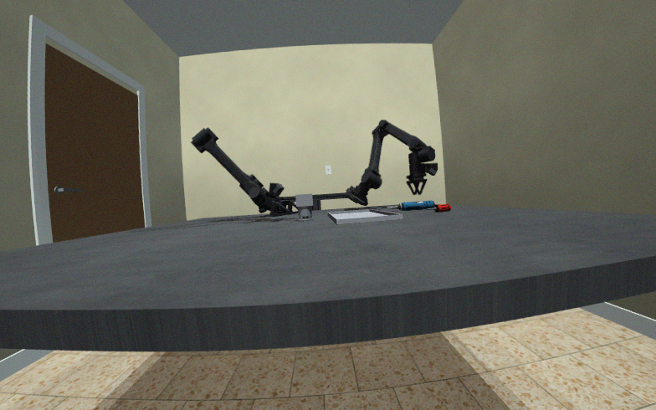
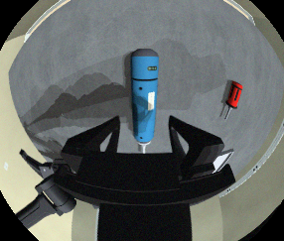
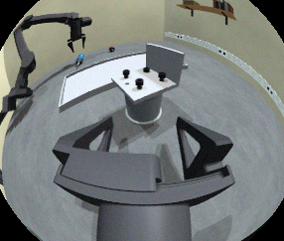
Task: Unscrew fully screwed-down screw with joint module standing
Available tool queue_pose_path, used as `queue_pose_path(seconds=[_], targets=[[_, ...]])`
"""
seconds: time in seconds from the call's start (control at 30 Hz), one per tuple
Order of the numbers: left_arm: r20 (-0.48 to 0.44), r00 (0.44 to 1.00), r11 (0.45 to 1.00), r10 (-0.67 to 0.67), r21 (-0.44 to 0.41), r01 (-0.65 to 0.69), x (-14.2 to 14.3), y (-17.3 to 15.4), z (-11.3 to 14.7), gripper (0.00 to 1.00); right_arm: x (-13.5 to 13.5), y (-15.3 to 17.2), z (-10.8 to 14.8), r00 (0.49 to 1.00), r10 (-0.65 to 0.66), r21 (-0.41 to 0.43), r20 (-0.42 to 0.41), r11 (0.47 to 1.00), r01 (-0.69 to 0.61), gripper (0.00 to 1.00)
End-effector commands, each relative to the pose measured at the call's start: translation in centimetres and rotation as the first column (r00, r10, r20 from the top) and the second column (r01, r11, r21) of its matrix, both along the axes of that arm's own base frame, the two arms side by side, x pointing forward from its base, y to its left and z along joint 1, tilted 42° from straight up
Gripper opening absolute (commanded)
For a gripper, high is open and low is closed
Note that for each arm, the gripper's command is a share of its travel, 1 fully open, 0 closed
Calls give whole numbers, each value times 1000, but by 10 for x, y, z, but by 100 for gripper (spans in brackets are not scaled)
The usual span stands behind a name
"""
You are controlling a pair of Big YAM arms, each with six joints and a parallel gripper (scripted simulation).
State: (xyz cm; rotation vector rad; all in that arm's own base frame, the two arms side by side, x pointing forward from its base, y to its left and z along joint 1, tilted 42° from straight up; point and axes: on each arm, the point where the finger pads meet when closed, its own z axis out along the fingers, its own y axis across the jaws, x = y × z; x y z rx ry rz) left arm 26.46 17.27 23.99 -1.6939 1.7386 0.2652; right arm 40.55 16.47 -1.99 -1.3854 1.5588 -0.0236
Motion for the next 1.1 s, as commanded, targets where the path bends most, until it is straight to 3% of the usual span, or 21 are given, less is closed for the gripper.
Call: queue_pose_path(seconds=[0.0,0.6,0.77,1.07], targets=[[-25,1000,1000,13,-18,-13,-3,0,-9,65,-7,7,-1,1000,26,-9,-6,1000,-27,86],[-25,1000,1000,13,-18,-13,-3,0,-9,65,9,18,-8,1000,17,8,5,1000,-17,86],[-25,1000,1000,13,-18,-13,-3,0,-9,65,12,13,1,1000,6,13,21,1000,-6,86],[-25,1000,1000,13,-18,-13,-3,0,-9,65,18,24,-11,1000,13,9,10,1000,-13,86]])
